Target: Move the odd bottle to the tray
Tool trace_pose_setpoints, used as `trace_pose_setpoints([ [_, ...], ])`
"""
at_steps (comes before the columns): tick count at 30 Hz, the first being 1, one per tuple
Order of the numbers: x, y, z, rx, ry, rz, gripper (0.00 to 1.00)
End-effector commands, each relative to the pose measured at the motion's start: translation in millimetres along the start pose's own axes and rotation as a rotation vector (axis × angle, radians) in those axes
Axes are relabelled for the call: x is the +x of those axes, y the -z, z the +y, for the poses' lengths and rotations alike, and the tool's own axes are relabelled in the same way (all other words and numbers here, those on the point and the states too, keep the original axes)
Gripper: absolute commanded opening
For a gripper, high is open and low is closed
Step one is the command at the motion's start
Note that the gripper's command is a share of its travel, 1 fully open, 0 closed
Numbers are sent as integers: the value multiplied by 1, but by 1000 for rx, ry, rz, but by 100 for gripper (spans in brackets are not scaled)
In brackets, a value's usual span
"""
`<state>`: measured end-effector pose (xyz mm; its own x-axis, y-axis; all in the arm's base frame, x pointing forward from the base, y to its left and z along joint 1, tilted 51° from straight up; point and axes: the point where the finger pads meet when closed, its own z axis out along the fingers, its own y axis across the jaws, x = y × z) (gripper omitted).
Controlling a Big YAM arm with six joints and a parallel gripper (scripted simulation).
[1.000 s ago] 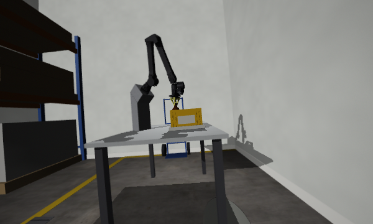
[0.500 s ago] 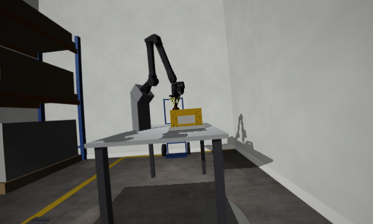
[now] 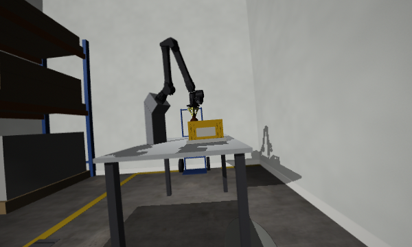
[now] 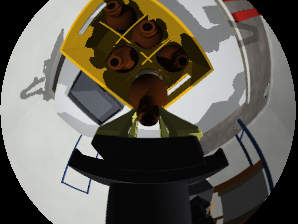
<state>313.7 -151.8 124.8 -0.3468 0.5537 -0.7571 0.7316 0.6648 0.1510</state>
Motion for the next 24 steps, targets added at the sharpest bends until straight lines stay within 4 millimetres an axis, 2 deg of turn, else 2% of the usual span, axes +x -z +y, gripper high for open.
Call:
trace_pose_setpoints([
  [1, -5, 7, 7, -18, -5, -16, 0],
  [24, -4, 9, 6, -16, -6, -14, 0],
])
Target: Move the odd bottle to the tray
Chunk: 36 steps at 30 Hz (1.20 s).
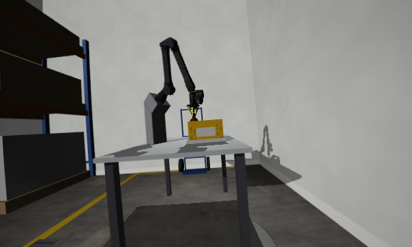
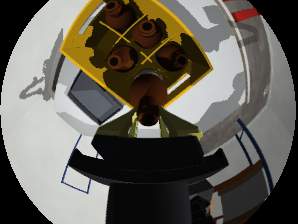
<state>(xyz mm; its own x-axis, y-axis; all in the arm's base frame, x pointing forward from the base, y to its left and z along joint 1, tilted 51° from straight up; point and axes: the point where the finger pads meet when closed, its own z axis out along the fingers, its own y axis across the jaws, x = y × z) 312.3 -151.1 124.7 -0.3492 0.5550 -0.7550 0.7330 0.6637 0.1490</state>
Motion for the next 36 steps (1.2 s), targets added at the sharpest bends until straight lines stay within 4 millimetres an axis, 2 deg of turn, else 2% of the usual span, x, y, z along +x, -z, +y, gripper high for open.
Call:
trace_pose_setpoints([
  [1, -5, 9, 7, -19, -7, -17, 0],
  [36, -16, 44, 11, -29, -16, -35, 0],
])
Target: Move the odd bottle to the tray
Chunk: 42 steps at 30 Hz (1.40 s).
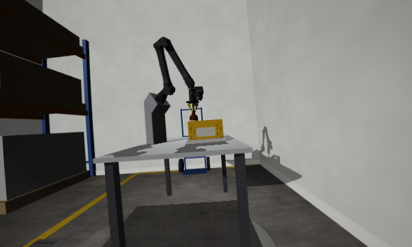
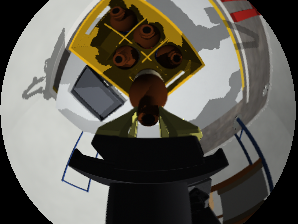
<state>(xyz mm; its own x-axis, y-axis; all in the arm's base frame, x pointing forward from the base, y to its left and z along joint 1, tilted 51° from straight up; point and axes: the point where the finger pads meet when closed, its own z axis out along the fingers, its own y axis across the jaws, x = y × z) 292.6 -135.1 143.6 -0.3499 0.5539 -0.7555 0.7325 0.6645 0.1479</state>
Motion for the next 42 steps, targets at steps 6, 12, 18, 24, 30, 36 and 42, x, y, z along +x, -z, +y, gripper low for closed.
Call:
trace_pose_setpoints([
  [6, -18, 16, 12, -29, -18, -35, 0],
  [12, -18, 18, 12, -29, -18, -35, 0],
  [18, -19, 18, 12, -31, -17, -38, 0],
  [24, -19, 18, 12, -32, -17, -38, 0],
  [30, -19, 18, 12, -32, -17, -38, 0],
  [36, -19, 18, 12, -32, -17, -38, 0],
  [42, -19, 18, 12, -32, -17, -38, 0],
])
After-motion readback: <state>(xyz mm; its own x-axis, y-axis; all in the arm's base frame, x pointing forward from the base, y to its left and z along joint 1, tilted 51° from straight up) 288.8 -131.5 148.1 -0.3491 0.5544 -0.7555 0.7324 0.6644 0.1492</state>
